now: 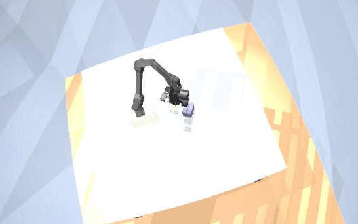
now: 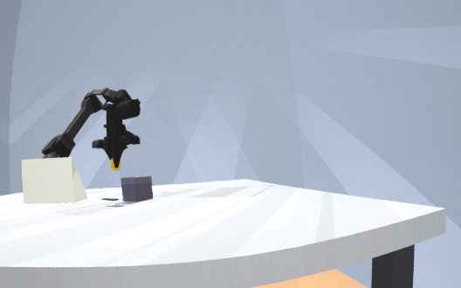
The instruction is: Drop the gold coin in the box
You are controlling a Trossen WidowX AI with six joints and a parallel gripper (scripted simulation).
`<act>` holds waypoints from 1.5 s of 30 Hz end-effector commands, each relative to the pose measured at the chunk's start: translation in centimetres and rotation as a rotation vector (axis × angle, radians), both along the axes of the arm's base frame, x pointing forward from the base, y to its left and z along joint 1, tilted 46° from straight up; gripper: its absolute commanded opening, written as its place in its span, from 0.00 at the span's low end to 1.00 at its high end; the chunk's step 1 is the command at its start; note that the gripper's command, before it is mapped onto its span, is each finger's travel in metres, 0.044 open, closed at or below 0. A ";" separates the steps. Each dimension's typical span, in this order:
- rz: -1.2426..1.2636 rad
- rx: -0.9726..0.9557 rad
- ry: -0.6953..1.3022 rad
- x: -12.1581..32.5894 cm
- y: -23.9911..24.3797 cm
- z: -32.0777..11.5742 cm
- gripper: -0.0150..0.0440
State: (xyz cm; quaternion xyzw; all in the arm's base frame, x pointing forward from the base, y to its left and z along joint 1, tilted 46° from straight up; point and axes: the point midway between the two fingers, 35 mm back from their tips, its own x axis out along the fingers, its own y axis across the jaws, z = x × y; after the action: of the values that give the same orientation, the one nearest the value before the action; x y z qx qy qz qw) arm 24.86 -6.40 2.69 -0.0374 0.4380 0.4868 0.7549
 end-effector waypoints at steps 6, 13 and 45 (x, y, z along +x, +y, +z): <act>-0.001 0.001 -0.002 2.2 -1.0 -0.5 0.25; -0.002 0.002 -0.003 3.8 -1.8 -0.9 0.25; -0.002 0.000 -0.002 6.7 -3.1 -2.0 0.25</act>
State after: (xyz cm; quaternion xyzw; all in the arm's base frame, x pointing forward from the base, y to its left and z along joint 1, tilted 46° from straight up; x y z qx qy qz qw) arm 31.31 -9.41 0.69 -0.0383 0.4369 0.4865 0.7556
